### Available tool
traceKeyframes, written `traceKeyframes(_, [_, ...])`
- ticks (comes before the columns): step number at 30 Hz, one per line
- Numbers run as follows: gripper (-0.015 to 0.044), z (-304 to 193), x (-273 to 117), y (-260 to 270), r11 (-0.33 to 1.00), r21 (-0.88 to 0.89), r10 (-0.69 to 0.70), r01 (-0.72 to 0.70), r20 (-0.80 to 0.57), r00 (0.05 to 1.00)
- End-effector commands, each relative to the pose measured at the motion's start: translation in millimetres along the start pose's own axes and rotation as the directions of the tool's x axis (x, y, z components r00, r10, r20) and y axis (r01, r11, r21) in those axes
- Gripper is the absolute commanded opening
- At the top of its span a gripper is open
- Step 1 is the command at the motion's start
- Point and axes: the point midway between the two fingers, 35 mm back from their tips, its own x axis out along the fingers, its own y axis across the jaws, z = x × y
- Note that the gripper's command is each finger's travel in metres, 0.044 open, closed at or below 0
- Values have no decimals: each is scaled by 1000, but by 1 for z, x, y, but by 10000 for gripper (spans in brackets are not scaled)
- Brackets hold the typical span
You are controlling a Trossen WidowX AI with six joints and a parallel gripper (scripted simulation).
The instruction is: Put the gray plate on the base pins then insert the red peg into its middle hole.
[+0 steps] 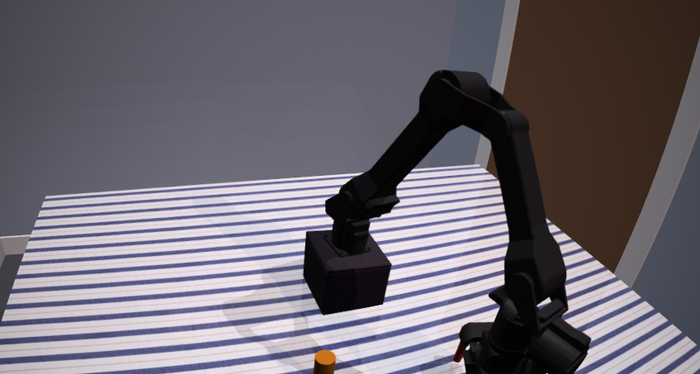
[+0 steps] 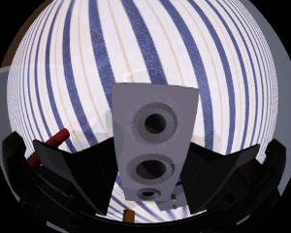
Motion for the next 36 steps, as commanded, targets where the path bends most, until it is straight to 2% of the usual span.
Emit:
traceKeyframes(1, [78, 1, 1, 0, 1000, 1, 2, -2, 4, 1000])
traceKeyframes(11, [0, 1, 1, 0, 1000, 1, 2, -2, 4, 1000])
traceKeyframes(36, [0, 10, -70, -9, 1000, 1, 1, -1, 4, 1000])
